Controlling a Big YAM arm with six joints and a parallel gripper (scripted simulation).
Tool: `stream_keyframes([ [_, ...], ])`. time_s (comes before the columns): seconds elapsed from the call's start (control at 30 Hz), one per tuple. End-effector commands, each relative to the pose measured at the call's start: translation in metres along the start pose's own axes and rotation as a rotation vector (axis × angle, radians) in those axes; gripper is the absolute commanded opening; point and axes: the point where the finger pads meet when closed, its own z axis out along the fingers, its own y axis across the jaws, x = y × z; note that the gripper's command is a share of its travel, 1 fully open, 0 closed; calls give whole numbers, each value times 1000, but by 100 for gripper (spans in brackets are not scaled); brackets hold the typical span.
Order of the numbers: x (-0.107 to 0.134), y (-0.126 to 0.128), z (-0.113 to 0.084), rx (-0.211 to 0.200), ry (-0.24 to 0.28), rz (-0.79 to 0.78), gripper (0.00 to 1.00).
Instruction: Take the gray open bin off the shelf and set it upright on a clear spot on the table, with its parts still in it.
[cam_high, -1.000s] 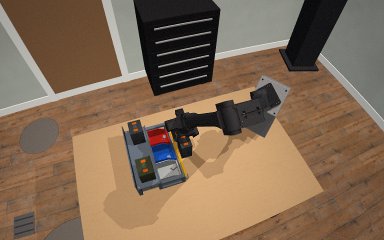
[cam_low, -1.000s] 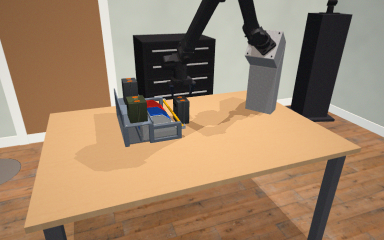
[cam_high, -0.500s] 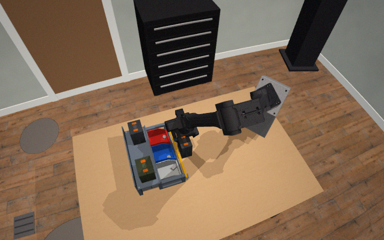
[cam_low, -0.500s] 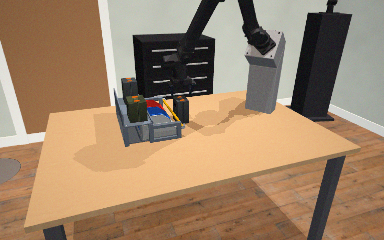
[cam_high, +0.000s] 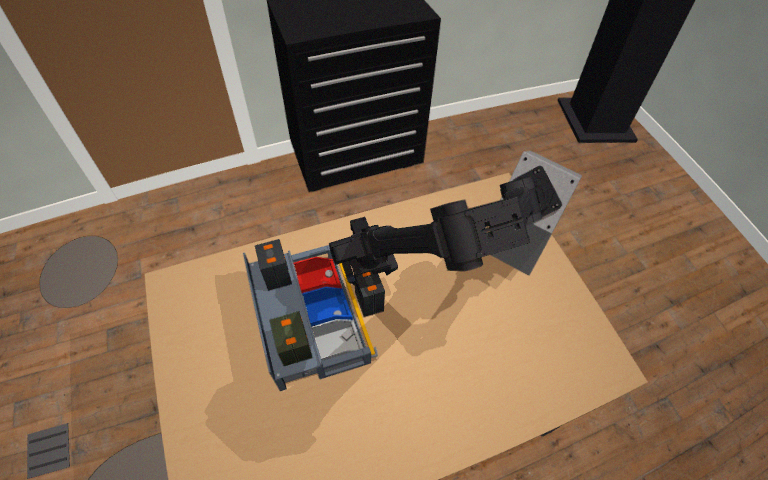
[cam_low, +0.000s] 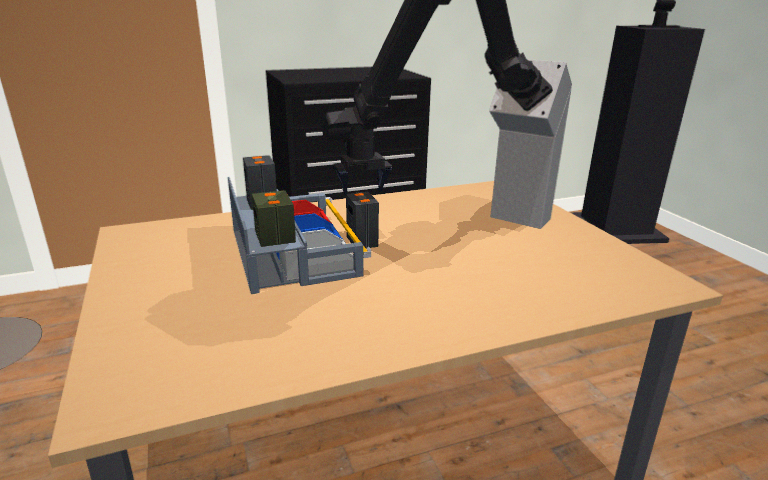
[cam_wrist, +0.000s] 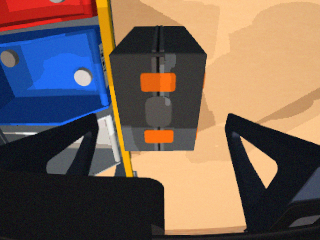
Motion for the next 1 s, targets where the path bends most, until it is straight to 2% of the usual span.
stream_keyframes([
  [0.0, 3, 10, 1, -21, 2, -16, 100],
  [0.97, 4, 12, 3, -15, 3, -13, 100],
])
